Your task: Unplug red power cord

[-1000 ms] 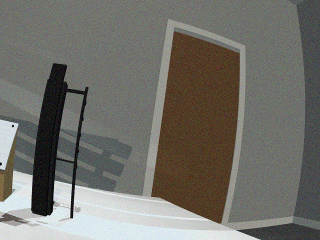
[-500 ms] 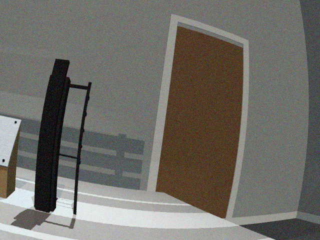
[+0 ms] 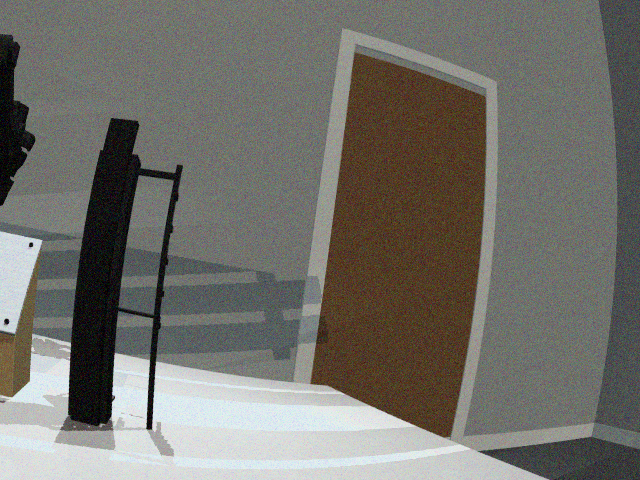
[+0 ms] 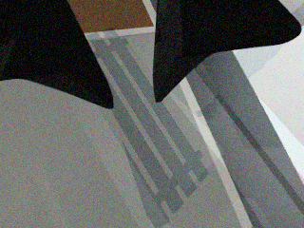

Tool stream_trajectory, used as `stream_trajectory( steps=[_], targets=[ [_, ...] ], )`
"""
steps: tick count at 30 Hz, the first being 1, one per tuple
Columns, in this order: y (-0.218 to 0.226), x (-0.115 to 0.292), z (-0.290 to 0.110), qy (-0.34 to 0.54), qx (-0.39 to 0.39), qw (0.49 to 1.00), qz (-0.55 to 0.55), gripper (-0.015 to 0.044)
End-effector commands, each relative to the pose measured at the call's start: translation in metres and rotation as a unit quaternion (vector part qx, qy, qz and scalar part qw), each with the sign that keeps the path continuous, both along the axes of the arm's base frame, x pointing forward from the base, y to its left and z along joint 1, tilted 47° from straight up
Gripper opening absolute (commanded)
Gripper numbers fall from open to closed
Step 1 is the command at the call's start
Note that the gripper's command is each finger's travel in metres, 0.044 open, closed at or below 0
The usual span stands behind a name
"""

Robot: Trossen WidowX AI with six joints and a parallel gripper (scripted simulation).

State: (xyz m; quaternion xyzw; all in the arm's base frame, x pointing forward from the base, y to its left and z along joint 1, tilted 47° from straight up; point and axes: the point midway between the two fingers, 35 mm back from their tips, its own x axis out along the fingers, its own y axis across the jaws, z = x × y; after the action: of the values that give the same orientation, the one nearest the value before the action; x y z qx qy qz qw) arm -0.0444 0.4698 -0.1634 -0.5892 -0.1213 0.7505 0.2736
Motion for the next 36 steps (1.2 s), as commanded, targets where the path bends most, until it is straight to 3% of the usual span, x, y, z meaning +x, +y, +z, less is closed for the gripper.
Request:
stream_trajectory(
  steps=[1,9,18,27,32,36],
  targets=[
    [-0.01,0.058,0.003,-0.015,-0.052,0.994,-0.095,0.016],
    [-0.079,0.184,0.014,-0.04,-0.191,0.929,-0.313,0.016],
    [-0.202,0.284,0.06,-0.077,-0.342,0.783,-0.514,0.016],
    [-0.333,0.327,0.13,-0.109,-0.464,0.603,-0.64,0.016],
    [-0.385,0.332,0.168,-0.118,-0.52,0.535,-0.655,0.016],
    [-0.392,0.333,0.174,-0.119,-0.528,0.526,-0.656,0.016]
  ],
)
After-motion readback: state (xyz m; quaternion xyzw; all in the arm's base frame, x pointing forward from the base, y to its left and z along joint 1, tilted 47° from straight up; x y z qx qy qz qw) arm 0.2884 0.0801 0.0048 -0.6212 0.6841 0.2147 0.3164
